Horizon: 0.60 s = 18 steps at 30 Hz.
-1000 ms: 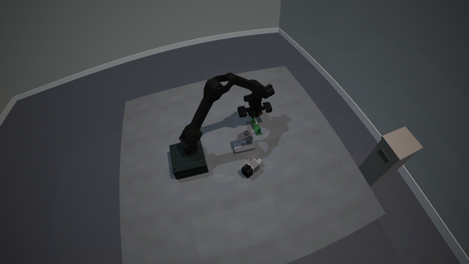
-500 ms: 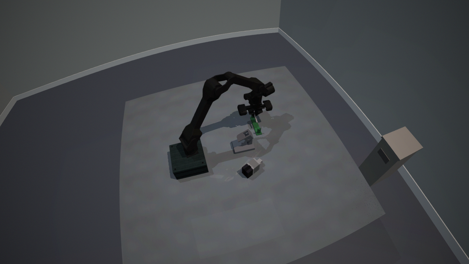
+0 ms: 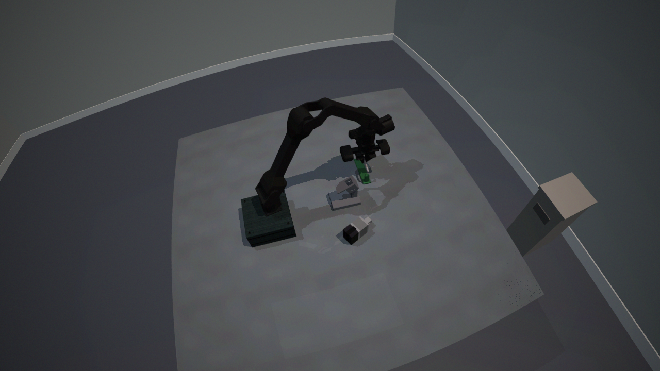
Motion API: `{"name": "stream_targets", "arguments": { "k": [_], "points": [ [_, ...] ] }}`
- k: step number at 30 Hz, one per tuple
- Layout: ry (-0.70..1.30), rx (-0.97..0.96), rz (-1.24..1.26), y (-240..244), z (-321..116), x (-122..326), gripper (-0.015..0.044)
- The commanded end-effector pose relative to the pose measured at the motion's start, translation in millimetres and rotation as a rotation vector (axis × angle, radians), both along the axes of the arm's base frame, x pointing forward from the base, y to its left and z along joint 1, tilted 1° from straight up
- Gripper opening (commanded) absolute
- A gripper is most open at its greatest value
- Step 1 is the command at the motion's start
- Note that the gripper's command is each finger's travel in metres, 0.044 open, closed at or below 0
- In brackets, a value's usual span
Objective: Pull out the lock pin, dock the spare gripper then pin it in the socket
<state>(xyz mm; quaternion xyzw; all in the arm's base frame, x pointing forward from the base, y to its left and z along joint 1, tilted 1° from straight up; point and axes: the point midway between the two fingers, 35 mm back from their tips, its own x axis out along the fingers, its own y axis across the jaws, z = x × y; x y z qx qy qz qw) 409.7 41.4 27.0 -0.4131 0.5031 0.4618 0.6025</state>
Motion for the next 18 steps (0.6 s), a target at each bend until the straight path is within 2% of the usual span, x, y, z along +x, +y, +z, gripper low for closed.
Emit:
{"name": "stream_targets", "arguments": {
  "k": [1, 18],
  "points": [
    [0.005, 0.003, 0.004, -10, 3, -4, 0.0],
    [-0.002, -0.001, 0.004, -19, -10, -7, 0.0]
  ]
}}
